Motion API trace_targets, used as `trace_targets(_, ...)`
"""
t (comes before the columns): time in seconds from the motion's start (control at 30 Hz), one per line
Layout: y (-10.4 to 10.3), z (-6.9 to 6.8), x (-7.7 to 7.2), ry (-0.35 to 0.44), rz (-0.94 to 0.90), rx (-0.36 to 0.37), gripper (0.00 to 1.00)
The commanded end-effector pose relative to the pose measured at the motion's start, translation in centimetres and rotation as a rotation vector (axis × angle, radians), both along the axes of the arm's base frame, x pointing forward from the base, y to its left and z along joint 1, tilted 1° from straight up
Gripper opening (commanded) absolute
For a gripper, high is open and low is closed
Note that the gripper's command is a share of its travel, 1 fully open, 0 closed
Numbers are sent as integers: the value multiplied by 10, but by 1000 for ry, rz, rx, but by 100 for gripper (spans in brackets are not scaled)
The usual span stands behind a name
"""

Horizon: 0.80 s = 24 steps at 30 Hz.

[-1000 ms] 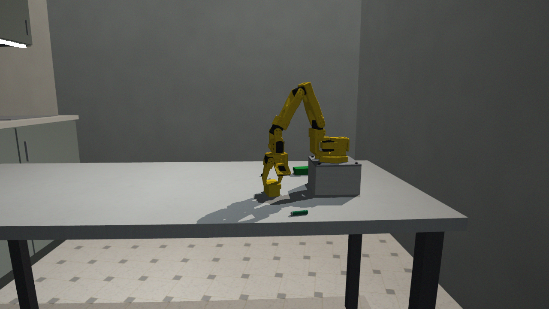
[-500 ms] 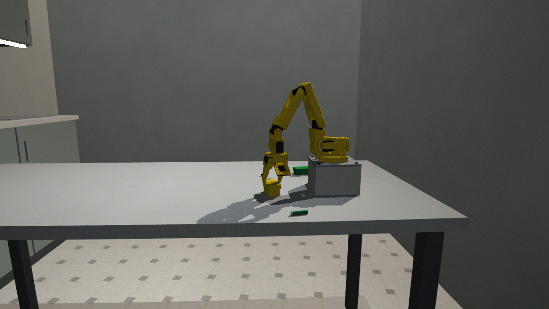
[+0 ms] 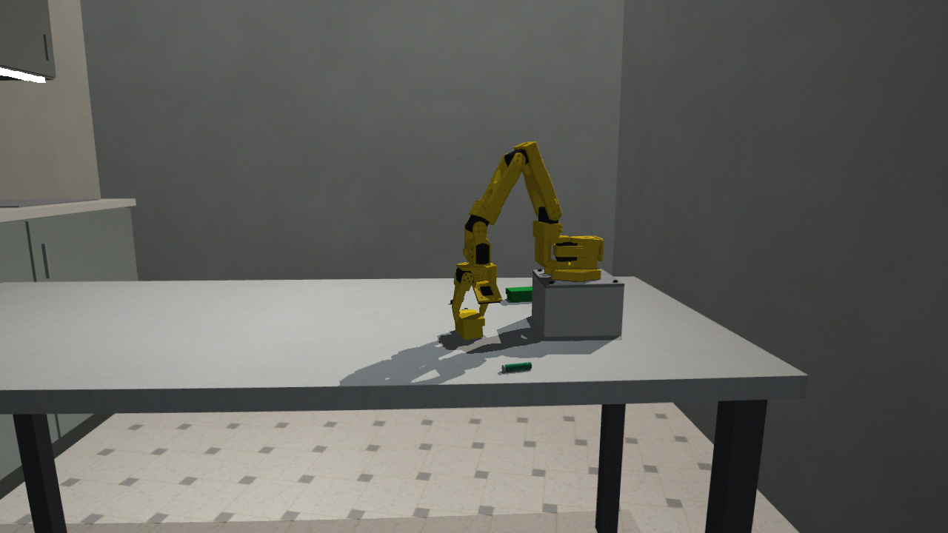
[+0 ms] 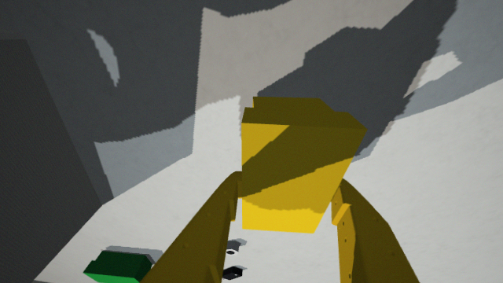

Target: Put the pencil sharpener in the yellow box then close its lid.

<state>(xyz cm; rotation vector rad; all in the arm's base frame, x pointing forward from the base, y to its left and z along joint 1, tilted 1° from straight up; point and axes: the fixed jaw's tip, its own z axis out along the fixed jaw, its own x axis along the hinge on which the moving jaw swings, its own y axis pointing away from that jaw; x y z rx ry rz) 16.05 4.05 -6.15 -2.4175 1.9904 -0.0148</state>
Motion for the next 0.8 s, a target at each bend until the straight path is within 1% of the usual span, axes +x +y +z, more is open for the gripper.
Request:
trace_targets(0.0,0,-2,-3,15,1,-2,22)
trace_targets(0.77,0,5,-2,15,1,-2,22)
